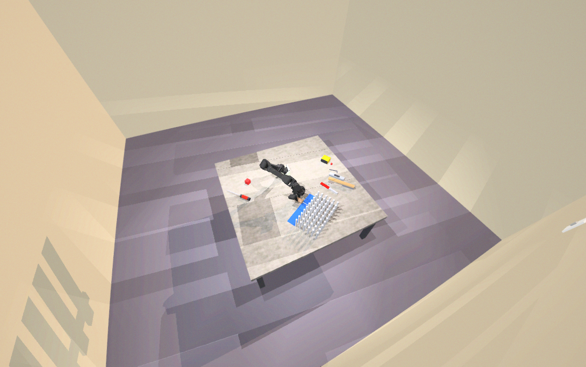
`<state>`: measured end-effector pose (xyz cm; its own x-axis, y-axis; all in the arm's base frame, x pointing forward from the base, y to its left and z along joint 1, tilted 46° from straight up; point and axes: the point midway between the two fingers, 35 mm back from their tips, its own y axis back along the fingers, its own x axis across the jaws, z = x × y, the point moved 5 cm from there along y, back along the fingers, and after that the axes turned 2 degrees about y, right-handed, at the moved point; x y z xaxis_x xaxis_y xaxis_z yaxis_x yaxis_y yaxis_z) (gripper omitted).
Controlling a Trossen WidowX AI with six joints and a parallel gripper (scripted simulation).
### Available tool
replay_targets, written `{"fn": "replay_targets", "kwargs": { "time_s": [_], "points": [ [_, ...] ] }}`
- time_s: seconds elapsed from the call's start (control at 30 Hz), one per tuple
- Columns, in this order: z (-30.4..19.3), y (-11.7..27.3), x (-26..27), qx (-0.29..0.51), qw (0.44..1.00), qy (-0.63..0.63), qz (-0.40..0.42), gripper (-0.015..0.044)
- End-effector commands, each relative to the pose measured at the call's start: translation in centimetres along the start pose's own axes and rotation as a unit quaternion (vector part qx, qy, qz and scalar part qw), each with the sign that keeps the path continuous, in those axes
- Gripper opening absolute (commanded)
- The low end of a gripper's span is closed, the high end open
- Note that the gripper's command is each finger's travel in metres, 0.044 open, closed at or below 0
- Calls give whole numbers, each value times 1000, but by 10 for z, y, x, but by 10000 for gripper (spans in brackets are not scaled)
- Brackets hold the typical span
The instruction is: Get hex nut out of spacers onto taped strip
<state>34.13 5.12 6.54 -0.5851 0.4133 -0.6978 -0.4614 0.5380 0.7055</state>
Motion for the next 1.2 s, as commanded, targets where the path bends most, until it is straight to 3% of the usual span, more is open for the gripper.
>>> {"fn": "replay_targets", "kwargs": {
  "time_s": [0.0,1.17],
  "points": [
    [4,-2,-1,0,1000,-3,-2,0],
    [22,-11,0,-1,1000,-4,-2,0]
  ]
}}
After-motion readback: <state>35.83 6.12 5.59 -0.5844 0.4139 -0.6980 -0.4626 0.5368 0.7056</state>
